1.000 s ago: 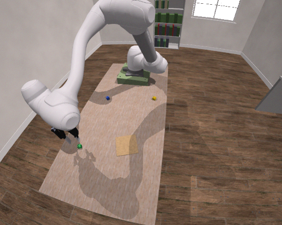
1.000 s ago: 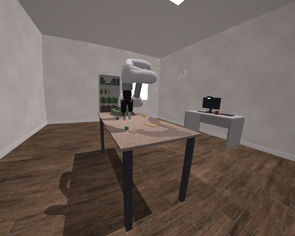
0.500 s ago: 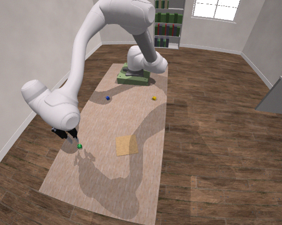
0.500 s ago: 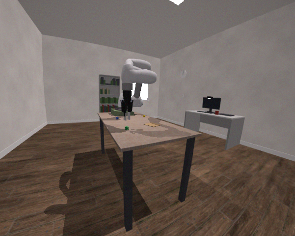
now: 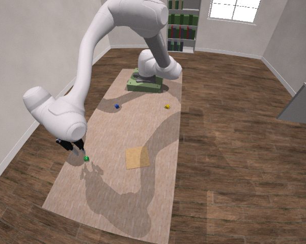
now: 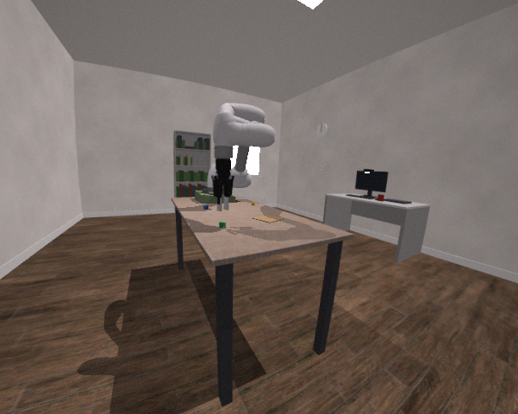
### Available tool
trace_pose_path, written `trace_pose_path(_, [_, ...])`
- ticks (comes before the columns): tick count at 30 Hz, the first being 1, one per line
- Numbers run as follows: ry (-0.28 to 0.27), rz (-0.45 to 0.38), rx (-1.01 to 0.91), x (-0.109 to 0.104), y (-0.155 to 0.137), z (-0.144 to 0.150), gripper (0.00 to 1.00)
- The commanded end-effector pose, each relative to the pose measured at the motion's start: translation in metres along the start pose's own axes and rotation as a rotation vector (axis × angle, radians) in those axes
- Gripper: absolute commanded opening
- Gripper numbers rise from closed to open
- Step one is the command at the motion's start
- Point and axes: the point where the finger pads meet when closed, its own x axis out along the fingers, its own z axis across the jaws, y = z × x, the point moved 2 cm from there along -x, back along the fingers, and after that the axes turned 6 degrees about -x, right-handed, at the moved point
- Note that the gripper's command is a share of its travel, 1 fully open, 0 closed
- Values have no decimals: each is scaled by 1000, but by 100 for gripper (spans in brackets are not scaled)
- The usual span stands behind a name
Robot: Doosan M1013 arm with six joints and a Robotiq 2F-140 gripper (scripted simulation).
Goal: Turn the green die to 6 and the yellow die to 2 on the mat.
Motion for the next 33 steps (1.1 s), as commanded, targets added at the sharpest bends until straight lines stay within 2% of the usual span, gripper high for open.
trace_pose_path(1, [0,0,0,1,0,0,32])
trace_pose_path(12, [0,0,0,7,0,0,32])
trace_pose_path(33, [0,0,0,36,0,0,32])
